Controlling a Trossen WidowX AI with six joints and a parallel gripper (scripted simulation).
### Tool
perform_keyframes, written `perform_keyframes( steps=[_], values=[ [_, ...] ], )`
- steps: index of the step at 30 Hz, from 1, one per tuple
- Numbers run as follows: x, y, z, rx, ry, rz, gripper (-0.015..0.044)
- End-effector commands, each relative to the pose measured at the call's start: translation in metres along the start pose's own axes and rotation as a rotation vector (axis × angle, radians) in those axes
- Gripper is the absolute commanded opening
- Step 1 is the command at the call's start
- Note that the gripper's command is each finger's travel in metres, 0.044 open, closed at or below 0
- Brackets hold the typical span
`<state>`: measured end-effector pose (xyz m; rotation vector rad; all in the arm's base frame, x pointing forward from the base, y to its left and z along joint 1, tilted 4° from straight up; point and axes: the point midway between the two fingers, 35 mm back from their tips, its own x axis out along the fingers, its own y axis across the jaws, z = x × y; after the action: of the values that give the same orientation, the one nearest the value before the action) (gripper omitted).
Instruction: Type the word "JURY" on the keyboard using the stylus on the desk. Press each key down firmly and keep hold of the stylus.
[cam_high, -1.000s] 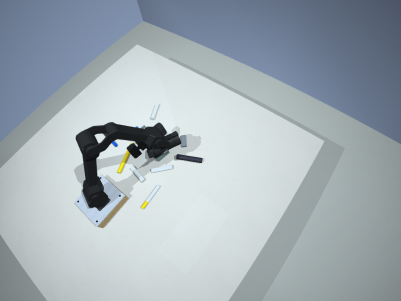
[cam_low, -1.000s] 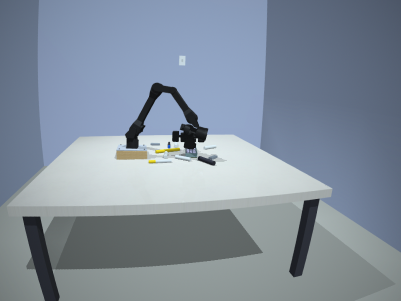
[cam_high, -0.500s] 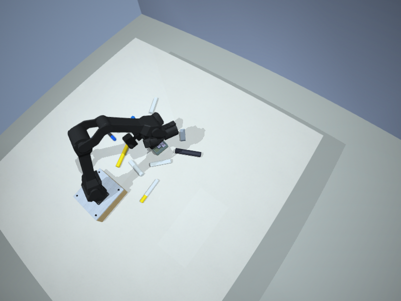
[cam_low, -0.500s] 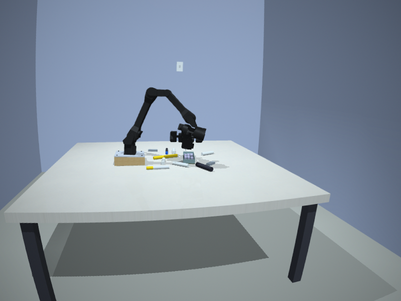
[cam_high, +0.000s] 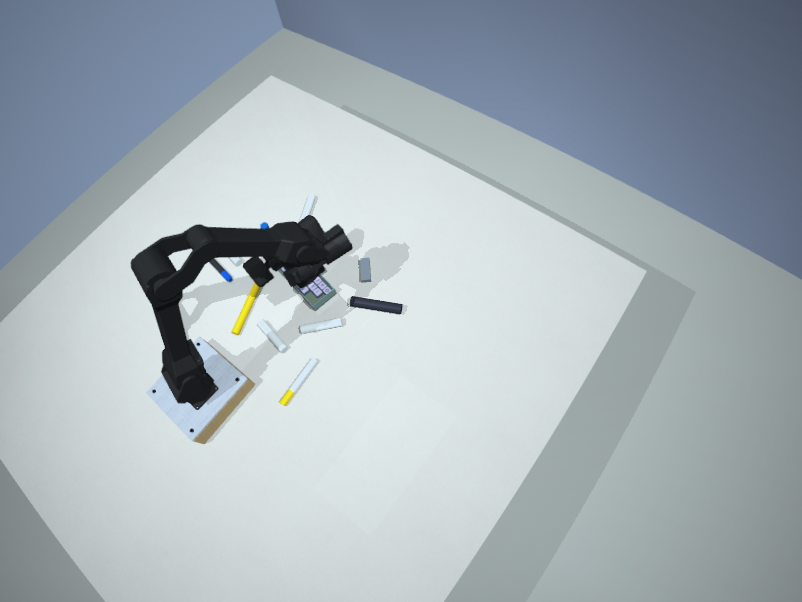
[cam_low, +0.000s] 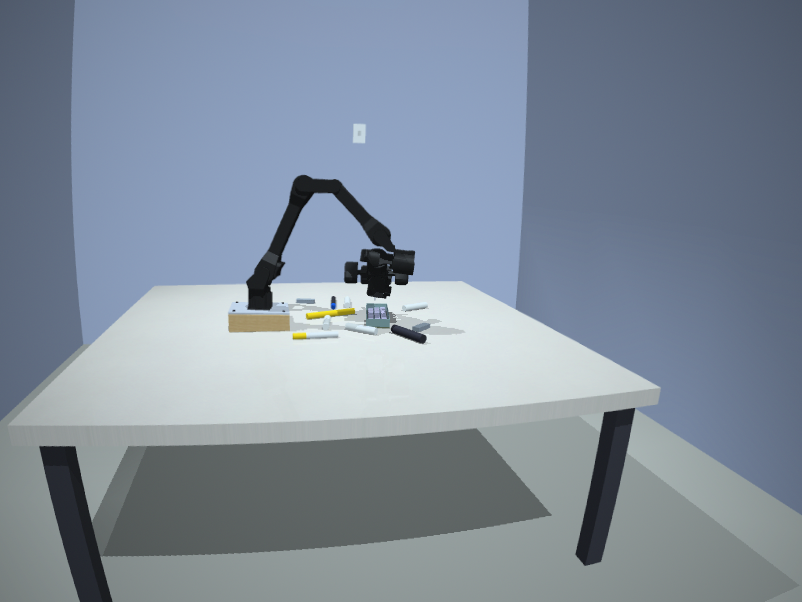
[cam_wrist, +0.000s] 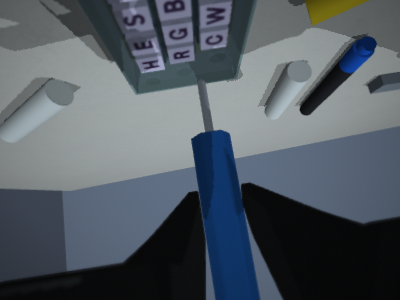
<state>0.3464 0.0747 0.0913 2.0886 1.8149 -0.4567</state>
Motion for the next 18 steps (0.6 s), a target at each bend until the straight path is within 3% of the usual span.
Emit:
perform_keyframes(
  steps=[1, 18],
  values=[
    [0.014, 0.005, -0.016, -0.011, 0.012, 0.0, 0.0],
    [0.026, 0.006, -0.001, -0.011, 0.011, -0.001, 0.0]
  ],
)
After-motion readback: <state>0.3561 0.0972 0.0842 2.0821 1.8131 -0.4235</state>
